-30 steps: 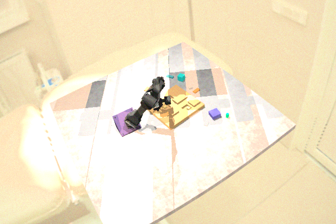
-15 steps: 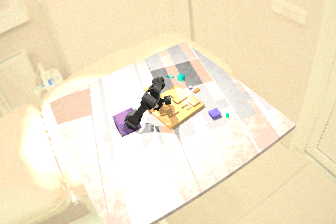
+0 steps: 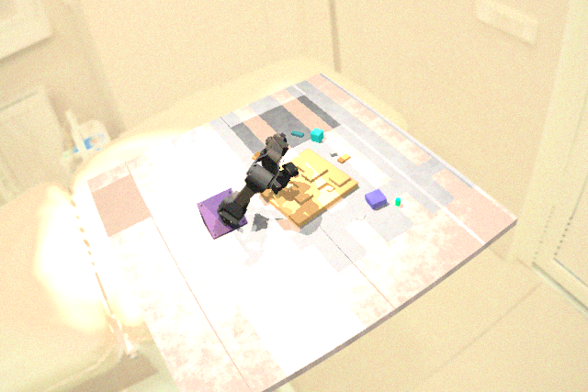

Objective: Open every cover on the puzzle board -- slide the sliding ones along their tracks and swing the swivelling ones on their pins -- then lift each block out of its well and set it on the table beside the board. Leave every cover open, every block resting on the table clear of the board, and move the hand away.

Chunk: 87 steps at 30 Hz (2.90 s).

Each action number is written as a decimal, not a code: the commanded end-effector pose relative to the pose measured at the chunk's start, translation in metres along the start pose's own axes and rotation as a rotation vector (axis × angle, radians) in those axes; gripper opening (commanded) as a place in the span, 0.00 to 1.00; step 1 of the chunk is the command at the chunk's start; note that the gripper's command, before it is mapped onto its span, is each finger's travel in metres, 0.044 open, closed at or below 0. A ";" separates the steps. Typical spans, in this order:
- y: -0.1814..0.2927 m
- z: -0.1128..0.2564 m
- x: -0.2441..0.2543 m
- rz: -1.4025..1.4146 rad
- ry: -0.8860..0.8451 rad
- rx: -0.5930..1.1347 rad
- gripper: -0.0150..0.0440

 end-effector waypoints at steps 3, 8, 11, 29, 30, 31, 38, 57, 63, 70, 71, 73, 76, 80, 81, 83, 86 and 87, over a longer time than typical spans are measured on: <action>-0.001 0.006 0.000 0.689 -0.007 0.005 0.25; -0.002 0.008 -0.001 1.126 -0.008 0.004 0.25; -0.002 0.008 -0.001 1.143 -0.008 0.004 0.25; -0.002 0.004 -0.001 1.121 -0.004 0.002 0.25; -0.002 0.003 -0.001 1.124 -0.005 0.002 0.25; -0.002 0.003 -0.001 1.126 -0.005 0.002 0.25; -0.001 -0.002 0.000 1.143 -0.008 0.003 0.25; 0.003 -0.007 0.004 1.143 -0.008 0.003 0.25; 0.003 -0.007 0.003 1.144 -0.008 0.003 0.25; 0.003 -0.007 0.003 1.144 -0.008 0.003 0.25; 0.003 -0.007 0.003 1.144 -0.008 0.003 0.25; 0.003 -0.007 0.003 1.144 -0.008 0.003 0.25; 0.003 -0.007 0.003 1.144 -0.008 0.003 0.25; 0.003 -0.007 0.003 1.144 -0.008 0.003 0.25; 0.003 -0.007 0.003 1.144 -0.008 0.003 0.25; 0.003 -0.007 0.003 1.144 -0.008 0.003 0.25; 0.003 -0.007 0.003 1.144 -0.008 0.003 0.25; 0.003 -0.007 0.003 1.144 -0.008 0.003 0.25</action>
Point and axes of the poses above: the point midway between the two fingers, 35 mm back from their tips, its own z axis back along the fingers, its own x axis across the jaws, y = z × x, the point moved 8 cm from there along z, back along the fingers, and after that the axes turned 6 degrees about z, right-handed, at the moved point
